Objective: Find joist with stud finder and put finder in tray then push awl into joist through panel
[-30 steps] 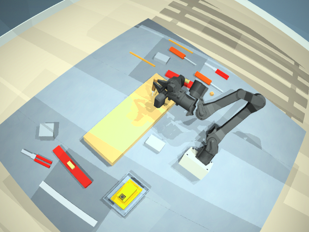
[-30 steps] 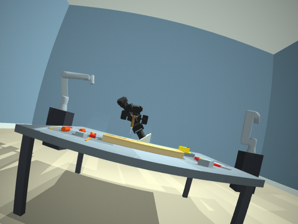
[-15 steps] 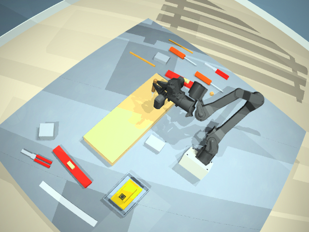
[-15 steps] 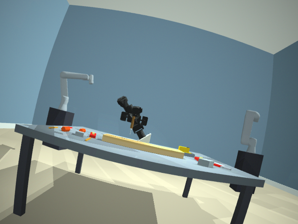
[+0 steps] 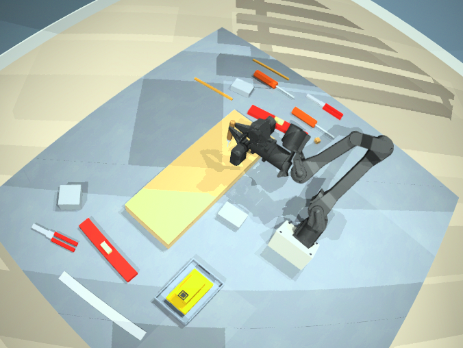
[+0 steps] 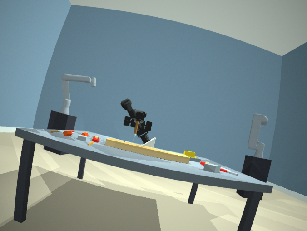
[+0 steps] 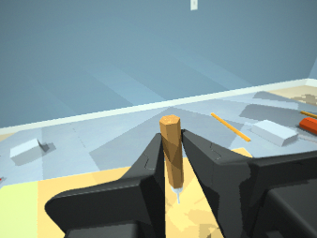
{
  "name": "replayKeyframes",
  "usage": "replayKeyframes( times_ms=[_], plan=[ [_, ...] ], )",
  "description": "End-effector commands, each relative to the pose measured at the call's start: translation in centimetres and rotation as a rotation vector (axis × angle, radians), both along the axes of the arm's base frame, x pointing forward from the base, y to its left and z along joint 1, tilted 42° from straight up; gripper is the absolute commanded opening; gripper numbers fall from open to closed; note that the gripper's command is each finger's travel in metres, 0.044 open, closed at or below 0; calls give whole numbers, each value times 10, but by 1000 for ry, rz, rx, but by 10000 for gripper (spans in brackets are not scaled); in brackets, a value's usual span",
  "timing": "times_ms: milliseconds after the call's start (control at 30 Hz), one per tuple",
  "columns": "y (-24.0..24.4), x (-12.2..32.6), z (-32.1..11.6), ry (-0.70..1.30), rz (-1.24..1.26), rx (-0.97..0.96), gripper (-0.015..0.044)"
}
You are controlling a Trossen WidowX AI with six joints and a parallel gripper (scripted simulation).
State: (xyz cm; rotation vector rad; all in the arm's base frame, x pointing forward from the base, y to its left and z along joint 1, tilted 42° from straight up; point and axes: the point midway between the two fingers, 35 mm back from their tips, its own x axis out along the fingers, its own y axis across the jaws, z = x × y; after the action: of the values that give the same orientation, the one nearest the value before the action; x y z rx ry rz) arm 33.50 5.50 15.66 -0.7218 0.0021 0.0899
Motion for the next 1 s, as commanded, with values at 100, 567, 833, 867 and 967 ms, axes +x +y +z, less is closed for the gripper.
replayKeyframes(
  times_ms=[100, 567, 833, 867, 967],
  plan=[
    [-2, 0, -5, 1, 9, -4, 0],
    [-17, 2, -22, 1, 9, -5, 0],
    [-24, 2, -30, 1, 9, -5, 0],
    [-24, 2, -30, 1, 9, -5, 0],
    [-24, 2, -30, 1, 9, -5, 0]
  ],
)
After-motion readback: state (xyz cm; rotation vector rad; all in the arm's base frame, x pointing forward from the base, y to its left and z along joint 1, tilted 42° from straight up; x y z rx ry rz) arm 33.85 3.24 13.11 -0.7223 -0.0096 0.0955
